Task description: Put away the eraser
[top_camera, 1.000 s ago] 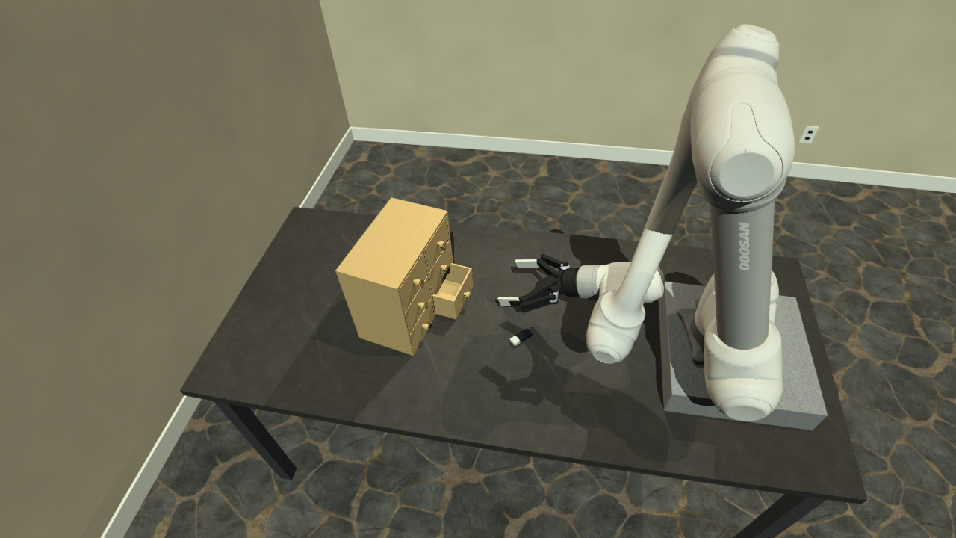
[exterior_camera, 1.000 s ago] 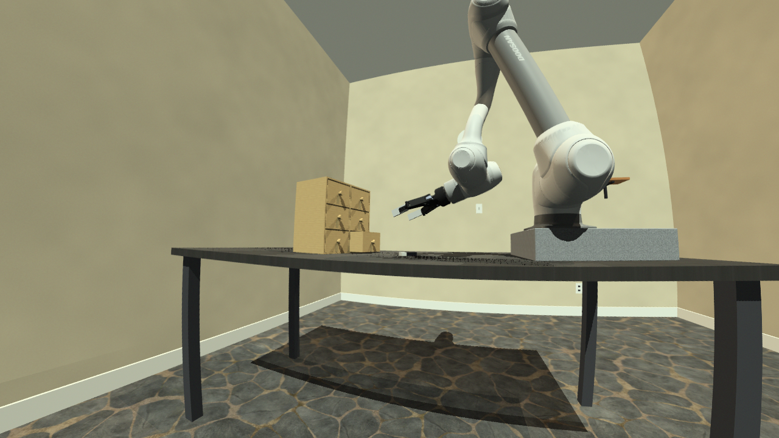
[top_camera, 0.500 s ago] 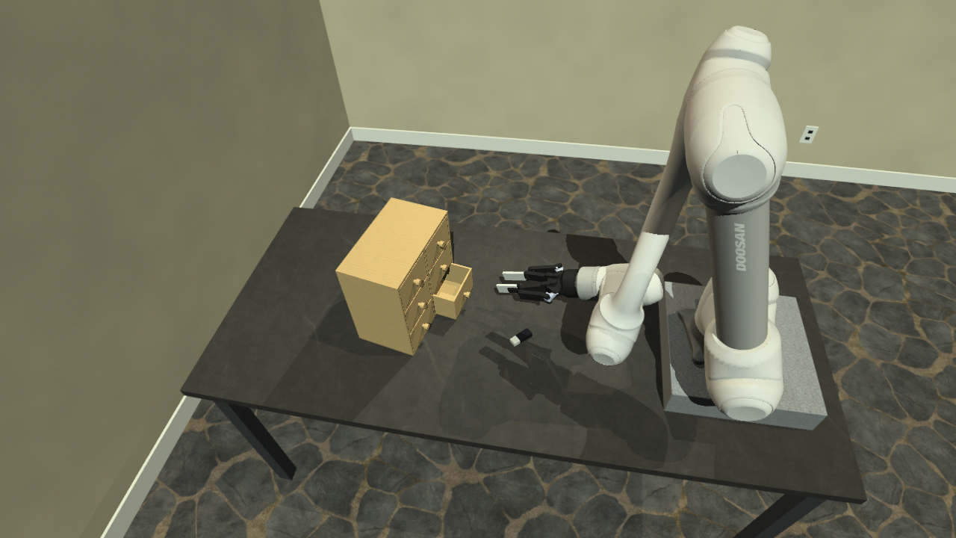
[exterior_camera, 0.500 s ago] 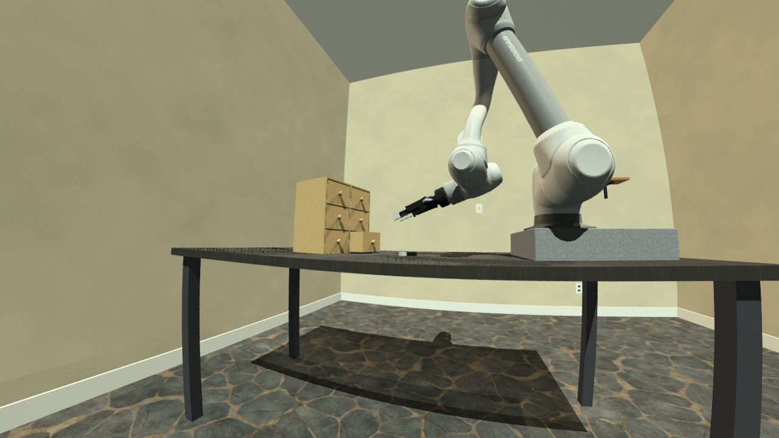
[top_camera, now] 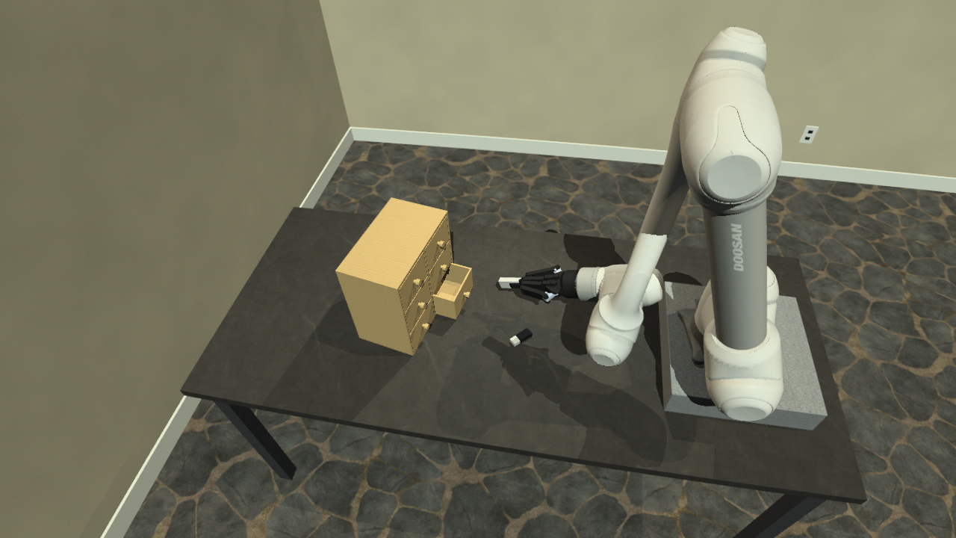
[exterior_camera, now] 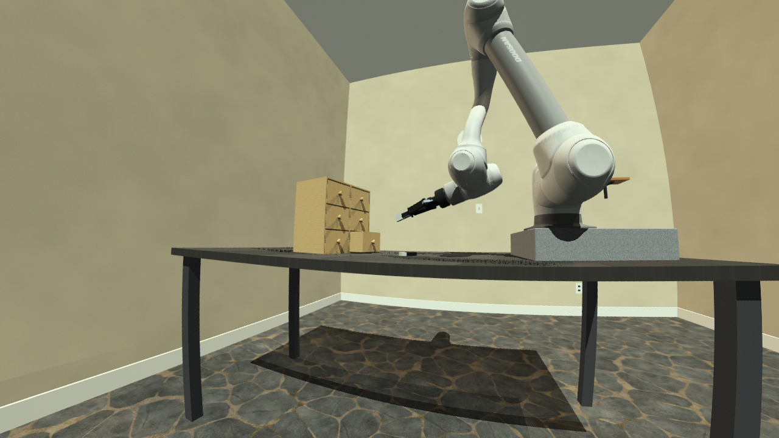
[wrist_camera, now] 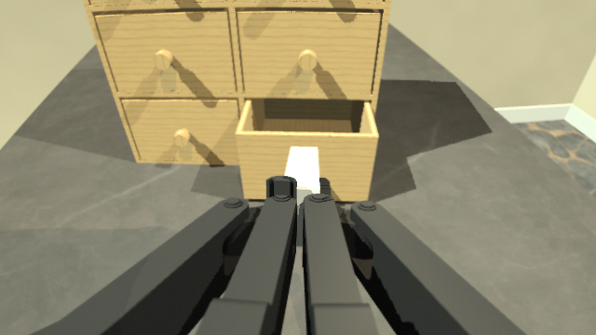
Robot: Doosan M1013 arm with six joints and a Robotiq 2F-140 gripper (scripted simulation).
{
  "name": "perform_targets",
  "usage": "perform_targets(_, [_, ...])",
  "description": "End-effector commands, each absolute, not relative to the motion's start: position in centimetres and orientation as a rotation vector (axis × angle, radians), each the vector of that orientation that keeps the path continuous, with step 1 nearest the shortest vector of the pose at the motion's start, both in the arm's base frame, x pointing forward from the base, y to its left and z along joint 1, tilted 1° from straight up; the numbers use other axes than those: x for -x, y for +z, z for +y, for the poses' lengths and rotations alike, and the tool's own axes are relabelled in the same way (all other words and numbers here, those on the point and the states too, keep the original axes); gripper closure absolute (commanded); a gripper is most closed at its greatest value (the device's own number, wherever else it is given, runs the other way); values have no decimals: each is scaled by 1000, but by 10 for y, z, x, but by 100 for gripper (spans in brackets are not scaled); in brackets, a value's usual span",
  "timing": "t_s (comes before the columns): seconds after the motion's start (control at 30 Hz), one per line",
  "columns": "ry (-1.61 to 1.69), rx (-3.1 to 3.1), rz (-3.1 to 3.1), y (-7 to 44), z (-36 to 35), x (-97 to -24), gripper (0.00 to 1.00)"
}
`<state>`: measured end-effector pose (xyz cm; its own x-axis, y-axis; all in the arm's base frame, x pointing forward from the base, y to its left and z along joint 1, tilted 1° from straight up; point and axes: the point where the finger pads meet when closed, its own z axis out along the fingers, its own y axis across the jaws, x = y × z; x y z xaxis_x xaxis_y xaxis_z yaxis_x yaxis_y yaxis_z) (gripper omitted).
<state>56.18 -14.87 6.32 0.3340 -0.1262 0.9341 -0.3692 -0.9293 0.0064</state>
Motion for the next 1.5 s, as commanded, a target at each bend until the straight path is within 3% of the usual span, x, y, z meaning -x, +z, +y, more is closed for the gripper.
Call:
perform_targets(0.0, [1636, -2378, -451, 56, -150, -564, 100])
perform_targets(0.63, [1636, -2378, -451, -21, -168, -609, 100])
perform_targets(1.47, [1636, -2378, -451, -37, -172, -618, 100])
